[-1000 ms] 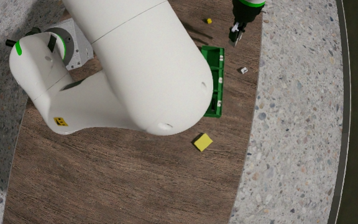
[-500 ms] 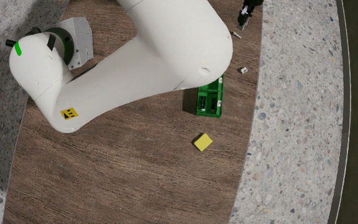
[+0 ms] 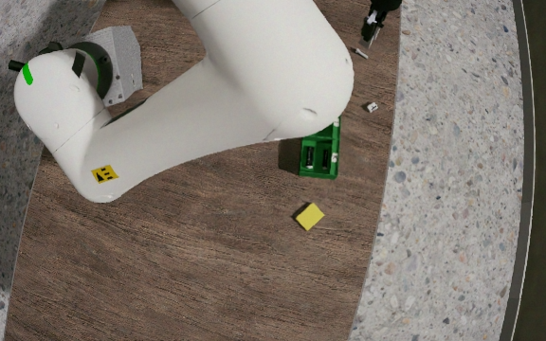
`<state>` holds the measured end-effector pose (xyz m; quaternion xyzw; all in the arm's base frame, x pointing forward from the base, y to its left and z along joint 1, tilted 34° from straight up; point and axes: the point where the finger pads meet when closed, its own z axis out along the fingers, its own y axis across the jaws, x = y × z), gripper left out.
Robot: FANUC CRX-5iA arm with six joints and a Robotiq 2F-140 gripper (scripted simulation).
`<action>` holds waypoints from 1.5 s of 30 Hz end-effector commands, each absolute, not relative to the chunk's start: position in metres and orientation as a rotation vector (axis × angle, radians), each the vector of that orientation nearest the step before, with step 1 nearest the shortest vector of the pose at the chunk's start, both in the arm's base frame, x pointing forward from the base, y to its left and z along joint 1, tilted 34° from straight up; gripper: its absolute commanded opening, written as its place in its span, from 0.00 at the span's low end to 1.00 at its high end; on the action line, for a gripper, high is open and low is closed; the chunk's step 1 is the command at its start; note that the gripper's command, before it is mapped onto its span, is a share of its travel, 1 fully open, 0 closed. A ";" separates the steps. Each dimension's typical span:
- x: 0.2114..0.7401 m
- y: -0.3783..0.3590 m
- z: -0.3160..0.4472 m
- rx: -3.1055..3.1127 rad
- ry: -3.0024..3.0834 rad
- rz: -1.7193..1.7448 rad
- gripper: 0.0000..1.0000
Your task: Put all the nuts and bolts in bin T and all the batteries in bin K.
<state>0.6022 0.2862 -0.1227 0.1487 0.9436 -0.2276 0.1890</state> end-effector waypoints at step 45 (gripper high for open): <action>0.623 0.250 -0.182 0.418 2.653 -0.639 0.26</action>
